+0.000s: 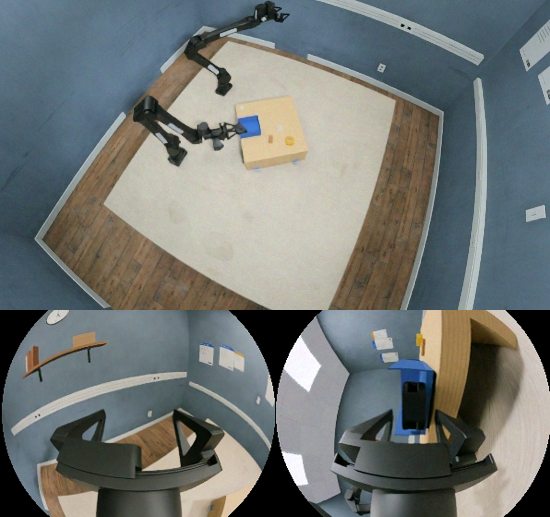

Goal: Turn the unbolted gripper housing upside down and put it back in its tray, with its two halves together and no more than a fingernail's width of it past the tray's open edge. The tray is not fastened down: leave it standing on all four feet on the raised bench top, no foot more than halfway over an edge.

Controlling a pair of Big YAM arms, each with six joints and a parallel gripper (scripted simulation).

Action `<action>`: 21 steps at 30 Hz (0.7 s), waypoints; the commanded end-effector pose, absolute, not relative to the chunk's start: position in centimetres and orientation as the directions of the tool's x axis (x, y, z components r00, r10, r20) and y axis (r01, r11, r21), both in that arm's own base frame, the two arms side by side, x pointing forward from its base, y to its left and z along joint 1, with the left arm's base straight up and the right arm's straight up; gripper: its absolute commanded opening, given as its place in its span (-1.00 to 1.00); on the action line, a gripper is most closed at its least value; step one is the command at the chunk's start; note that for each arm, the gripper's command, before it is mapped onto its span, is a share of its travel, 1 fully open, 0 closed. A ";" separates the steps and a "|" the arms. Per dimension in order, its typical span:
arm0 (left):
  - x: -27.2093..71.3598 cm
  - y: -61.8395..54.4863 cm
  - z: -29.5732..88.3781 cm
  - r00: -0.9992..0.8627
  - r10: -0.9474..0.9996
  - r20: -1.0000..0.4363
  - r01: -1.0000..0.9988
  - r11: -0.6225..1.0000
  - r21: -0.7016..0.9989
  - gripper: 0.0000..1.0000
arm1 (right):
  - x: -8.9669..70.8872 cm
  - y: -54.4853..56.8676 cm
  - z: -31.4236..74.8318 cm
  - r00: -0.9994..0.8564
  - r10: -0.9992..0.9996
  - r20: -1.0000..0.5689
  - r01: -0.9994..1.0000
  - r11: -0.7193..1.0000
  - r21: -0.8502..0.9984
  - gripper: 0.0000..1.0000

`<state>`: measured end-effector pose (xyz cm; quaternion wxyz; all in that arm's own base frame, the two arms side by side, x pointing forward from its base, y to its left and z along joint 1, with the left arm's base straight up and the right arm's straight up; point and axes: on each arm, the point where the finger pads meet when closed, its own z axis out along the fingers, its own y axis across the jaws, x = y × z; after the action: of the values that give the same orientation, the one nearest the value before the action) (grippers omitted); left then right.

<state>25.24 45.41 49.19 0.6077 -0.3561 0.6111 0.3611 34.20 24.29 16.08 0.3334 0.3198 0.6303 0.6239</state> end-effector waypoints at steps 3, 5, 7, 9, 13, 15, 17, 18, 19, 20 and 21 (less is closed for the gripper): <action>25.2 45.5 51.0 0.025 0.026 -0.999 -0.874 0.485 -0.009 1.00 | 33.7 24.2 18.3 -0.575 0.818 -0.036 -0.071 -0.006 0.997 0.21; 25.2 45.5 51.0 0.025 0.026 -0.999 -0.874 0.485 -0.009 1.00 | 34.4 24.7 18.3 -0.574 0.818 -0.037 -0.057 0.005 0.998 0.21; 25.2 45.5 51.0 0.025 0.026 -0.999 -0.874 0.485 -0.009 1.00 | 35.0 25.0 18.0 -0.572 0.819 -0.037 -0.054 0.007 0.999 0.21; 25.2 45.5 51.0 0.025 0.026 -0.999 -0.874 0.485 -0.009 1.00 | 35.1 25.0 17.5 -0.573 0.819 -0.037 -0.045 0.014 0.999 0.21; 25.2 45.5 51.0 0.025 0.026 -0.999 -0.874 0.485 -0.009 1.00 | 35.0 25.0 18.7 -0.572 0.819 -0.036 -0.091 -0.020 0.996 0.21; 25.2 45.5 51.0 0.025 0.026 -0.999 -0.874 0.485 -0.009 1.00 | 34.9 25.0 18.6 -0.572 0.819 -0.036 -0.090 -0.019 0.996 0.21; 25.2 45.5 51.0 0.025 0.026 -0.999 -0.874 0.485 -0.009 1.00 | 34.1 24.5 17.4 -0.573 0.818 -0.037 -0.067 -0.002 0.998 0.21; 25.2 45.5 51.0 0.025 0.026 -0.999 -0.874 0.485 -0.009 1.00 | 34.2 24.5 17.6 -0.574 0.818 -0.037 -0.068 -0.003 0.998 0.21; 25.2 45.5 51.0 0.025 0.026 -0.999 -0.874 0.485 -0.009 1.00 | 34.2 24.5 17.6 -0.574 0.818 -0.037 -0.067 -0.003 0.998 0.21; 25.2 45.5 51.0 0.025 0.026 -0.999 -0.874 0.485 -0.009 1.00 | 34.2 24.5 17.8 -0.574 0.818 -0.037 -0.072 -0.006 0.997 0.21; 25.2 45.5 51.0 0.025 0.026 -0.999 -0.874 0.485 -0.009 1.00 | 34.2 24.5 17.8 -0.574 0.818 -0.037 -0.073 -0.007 0.997 0.21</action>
<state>25.24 45.41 49.19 0.6077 -0.3561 0.6111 0.3611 33.71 23.94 16.03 0.3334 0.3198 0.6303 0.6239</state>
